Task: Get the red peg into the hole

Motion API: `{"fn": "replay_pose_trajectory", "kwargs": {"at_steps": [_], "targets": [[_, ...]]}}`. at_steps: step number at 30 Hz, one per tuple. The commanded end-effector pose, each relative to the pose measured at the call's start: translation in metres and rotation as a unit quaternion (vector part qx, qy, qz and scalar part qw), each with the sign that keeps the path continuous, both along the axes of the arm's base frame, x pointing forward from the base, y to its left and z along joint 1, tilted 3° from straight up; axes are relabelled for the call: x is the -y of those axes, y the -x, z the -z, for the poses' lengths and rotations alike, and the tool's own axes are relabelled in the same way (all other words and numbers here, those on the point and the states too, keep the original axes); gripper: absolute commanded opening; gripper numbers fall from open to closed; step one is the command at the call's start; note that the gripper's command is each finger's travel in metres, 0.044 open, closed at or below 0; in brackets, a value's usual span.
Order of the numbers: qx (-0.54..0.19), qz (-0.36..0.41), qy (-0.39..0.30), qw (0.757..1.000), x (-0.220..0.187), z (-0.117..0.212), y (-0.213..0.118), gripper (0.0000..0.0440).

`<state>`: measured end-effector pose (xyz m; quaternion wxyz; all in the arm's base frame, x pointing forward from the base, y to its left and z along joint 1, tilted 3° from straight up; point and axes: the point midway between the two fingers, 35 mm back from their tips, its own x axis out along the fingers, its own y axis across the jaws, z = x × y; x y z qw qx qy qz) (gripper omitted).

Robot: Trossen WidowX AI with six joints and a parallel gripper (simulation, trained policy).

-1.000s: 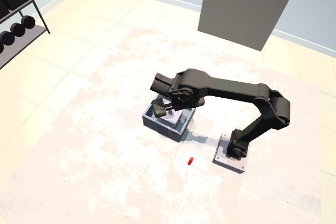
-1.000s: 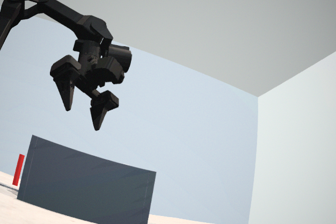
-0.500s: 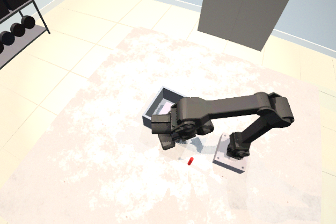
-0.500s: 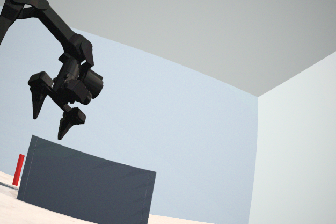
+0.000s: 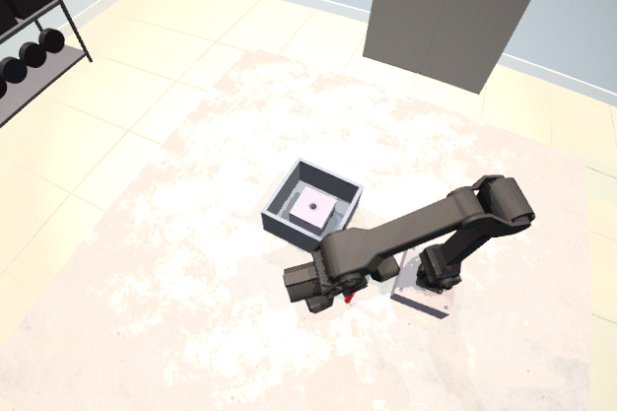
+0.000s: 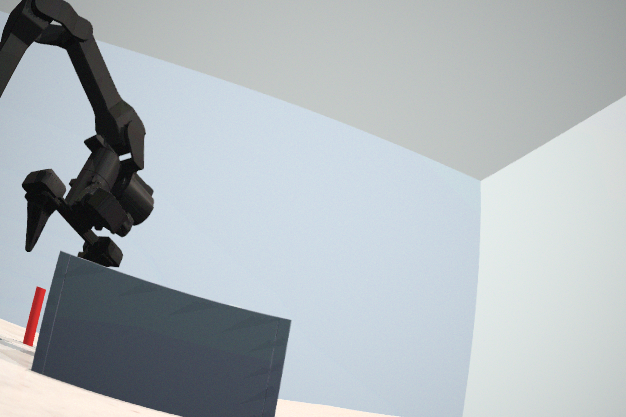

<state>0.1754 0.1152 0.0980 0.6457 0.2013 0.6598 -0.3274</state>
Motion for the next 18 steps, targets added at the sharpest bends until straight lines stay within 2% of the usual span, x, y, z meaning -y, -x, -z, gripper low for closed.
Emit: {"fn": "replay_pose_trajectory", "kwargs": {"at_steps": [1,14,16,18], "targets": [[0.001,-0.005,0.004,1.000,-0.005,0.018,0.004,0.0440],[0.033,-0.033,0.003,0.999,-0.010,0.073,0.000,0.0437],[0.032,-0.038,0.003,0.999,-0.009,0.079,0.000,0.0417],[0.028,-0.040,0.004,0.999,-0.008,0.085,0.001,0.0369]]}}
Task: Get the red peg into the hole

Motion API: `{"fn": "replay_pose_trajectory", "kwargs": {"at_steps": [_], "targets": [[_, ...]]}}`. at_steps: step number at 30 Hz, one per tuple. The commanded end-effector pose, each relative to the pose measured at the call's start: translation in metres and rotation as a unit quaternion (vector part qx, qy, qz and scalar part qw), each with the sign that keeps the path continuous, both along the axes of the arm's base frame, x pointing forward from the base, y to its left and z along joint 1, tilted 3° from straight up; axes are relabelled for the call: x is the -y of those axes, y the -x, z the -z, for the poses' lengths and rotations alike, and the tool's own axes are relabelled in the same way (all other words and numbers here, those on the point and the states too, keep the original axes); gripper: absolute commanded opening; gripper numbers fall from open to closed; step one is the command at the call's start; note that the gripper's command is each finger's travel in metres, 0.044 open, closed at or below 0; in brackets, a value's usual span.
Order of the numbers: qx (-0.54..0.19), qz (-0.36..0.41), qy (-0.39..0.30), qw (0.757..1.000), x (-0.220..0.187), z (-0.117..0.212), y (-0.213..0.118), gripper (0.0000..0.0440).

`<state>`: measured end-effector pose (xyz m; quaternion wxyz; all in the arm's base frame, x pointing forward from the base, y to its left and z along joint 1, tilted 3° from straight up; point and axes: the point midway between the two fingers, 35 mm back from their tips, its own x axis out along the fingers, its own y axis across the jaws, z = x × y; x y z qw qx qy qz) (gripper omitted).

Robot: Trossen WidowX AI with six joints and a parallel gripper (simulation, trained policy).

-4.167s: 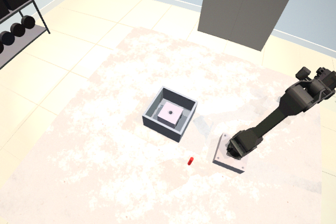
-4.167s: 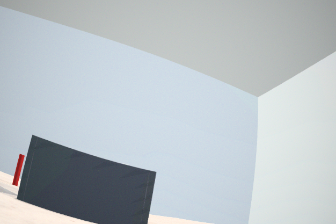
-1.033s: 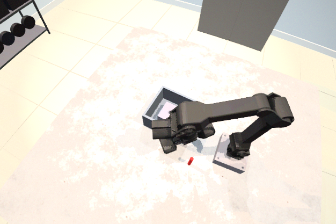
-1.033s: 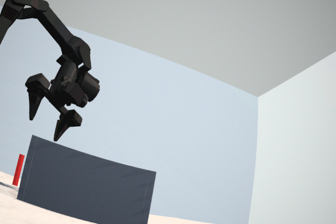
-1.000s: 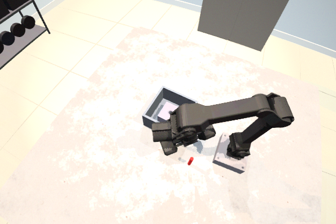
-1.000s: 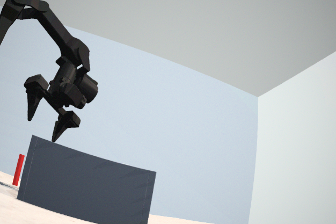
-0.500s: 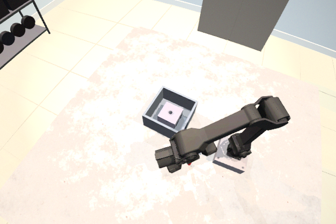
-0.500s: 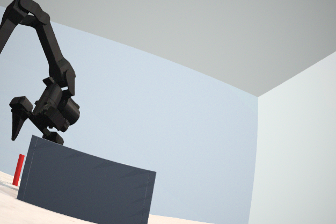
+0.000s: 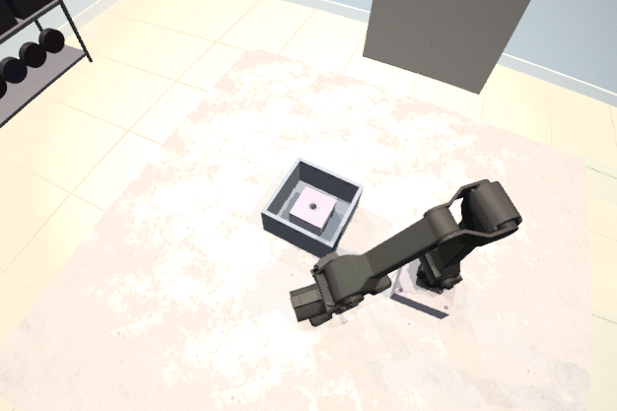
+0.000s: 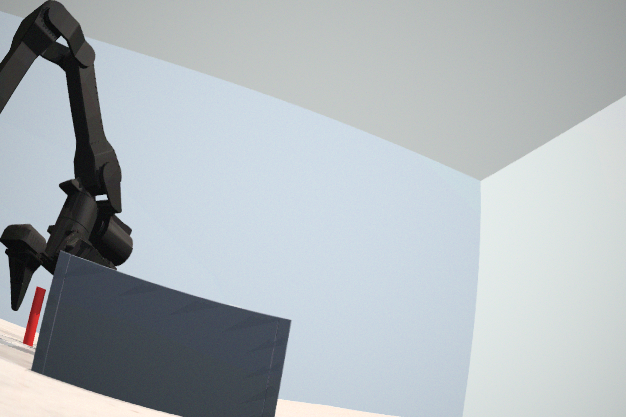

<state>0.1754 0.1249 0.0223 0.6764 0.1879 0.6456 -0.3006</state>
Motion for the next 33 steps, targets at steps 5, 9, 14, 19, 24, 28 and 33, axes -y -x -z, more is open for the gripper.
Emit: {"fn": "replay_pose_trajectory", "kwargs": {"at_steps": [5,9,14,19,24,28,33], "targets": [[-0.016,-0.005,0.007,1.000,0.005,0.019,0.004,0.0238],[-0.025,-0.001,0.011,1.000,0.006,0.022,0.005,0.0133],[-0.037,0.002,0.020,0.999,0.008,0.025,0.005,0.0010],[-0.019,-0.003,0.035,0.999,0.012,0.010,-0.006,0.0000],[0.000,-0.006,0.045,0.999,0.018,-0.013,-0.016,0.0000],[0.018,-0.002,0.050,0.999,0.022,-0.034,-0.026,0.0000],[0.044,0.013,0.054,0.997,0.029,-0.061,-0.040,0.0000]]}}
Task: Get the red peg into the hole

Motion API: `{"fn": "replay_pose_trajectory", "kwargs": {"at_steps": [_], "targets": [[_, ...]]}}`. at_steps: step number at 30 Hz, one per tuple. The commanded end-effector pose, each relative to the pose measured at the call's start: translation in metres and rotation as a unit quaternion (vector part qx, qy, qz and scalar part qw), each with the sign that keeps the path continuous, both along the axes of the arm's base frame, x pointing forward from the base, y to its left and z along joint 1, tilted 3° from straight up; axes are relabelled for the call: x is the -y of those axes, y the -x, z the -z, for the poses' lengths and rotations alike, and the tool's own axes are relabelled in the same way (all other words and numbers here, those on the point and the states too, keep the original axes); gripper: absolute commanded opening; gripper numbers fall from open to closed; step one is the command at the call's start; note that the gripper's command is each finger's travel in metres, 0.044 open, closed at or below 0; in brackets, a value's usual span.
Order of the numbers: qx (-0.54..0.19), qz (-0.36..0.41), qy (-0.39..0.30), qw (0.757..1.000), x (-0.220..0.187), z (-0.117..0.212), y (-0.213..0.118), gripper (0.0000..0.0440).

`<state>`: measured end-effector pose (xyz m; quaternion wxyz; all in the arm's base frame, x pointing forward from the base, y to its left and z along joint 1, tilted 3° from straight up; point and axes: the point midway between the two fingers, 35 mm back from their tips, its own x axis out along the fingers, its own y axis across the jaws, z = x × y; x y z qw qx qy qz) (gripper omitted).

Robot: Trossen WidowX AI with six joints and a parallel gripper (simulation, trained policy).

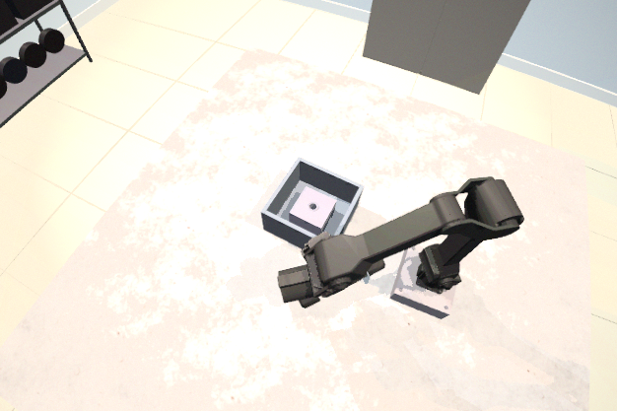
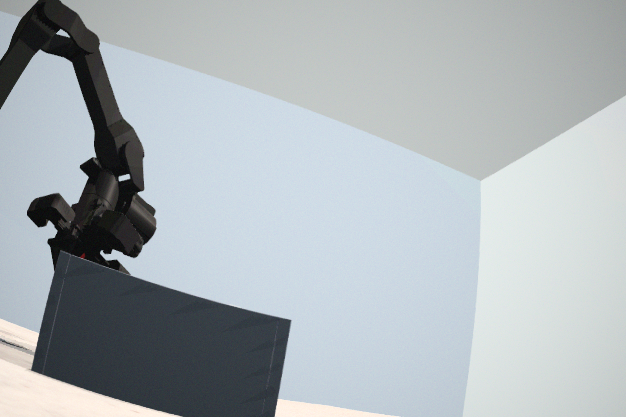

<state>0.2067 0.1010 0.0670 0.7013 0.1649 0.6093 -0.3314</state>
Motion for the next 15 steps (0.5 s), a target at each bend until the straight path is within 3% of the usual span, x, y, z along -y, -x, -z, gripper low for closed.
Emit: {"fn": "replay_pose_trajectory", "kwargs": {"at_steps": [1,15], "targets": [[0.022,0.011,0.004,1.000,0.007,-0.021,-0.011,0.0000],[0.077,0.090,0.020,0.993,0.052,-0.054,-0.052,0.0000]]}}
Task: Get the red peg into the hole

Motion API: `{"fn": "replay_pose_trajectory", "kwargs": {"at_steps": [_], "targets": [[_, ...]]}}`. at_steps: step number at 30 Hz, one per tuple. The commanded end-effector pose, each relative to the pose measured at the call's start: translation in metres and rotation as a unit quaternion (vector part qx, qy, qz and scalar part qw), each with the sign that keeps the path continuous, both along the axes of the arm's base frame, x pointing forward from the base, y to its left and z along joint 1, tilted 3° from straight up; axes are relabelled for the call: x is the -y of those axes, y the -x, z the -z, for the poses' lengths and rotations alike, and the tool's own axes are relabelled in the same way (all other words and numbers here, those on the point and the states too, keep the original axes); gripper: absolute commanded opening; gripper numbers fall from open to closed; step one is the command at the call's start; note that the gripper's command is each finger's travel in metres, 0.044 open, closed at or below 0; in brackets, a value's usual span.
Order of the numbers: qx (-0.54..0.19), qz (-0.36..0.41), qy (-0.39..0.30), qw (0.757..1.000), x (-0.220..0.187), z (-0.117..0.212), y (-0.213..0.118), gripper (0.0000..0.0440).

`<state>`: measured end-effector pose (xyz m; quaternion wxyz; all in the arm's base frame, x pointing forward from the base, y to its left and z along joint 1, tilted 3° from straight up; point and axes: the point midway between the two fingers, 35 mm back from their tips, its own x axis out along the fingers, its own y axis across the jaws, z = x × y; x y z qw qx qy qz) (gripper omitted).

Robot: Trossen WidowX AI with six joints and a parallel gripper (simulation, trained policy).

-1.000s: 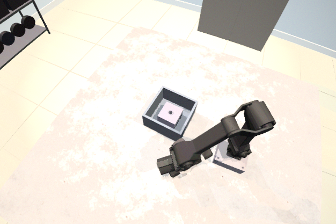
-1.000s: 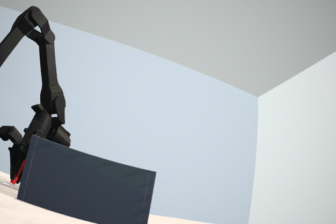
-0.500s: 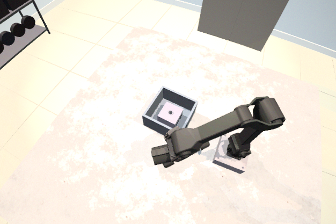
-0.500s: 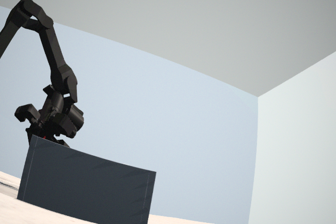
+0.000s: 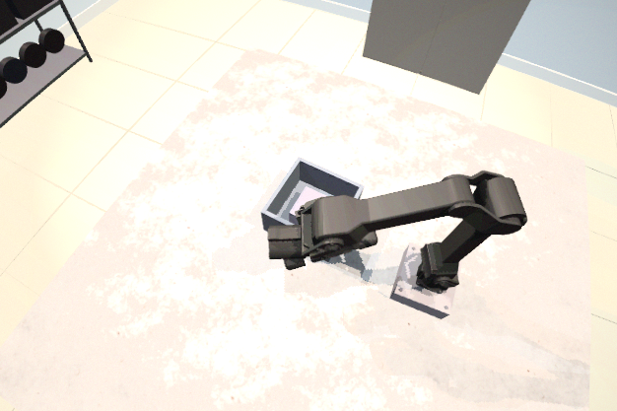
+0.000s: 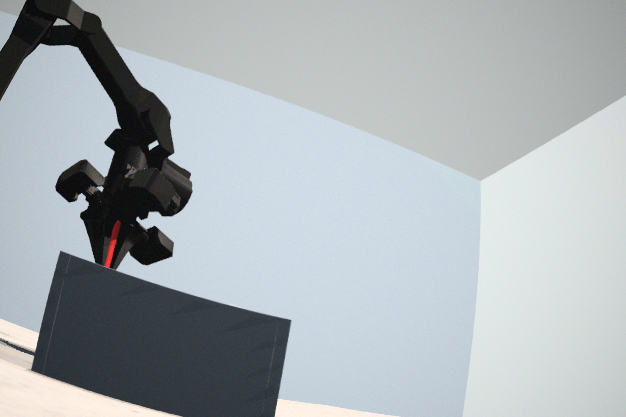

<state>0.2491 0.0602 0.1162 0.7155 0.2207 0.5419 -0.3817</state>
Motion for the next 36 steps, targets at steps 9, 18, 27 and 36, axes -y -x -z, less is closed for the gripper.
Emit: {"fn": "replay_pose_trajectory", "kwargs": {"at_steps": [9,18,27,36], "targets": [[0.029,0.048,0.008,0.998,0.048,-0.006,-0.036,0.0000],[0.032,0.052,0.003,0.998,0.083,0.006,-0.060,0.0000],[0.020,0.026,-0.014,0.999,0.107,0.025,-0.076,0.0000],[0.000,-0.018,-0.039,0.999,0.115,0.050,-0.083,0.0005]]}}
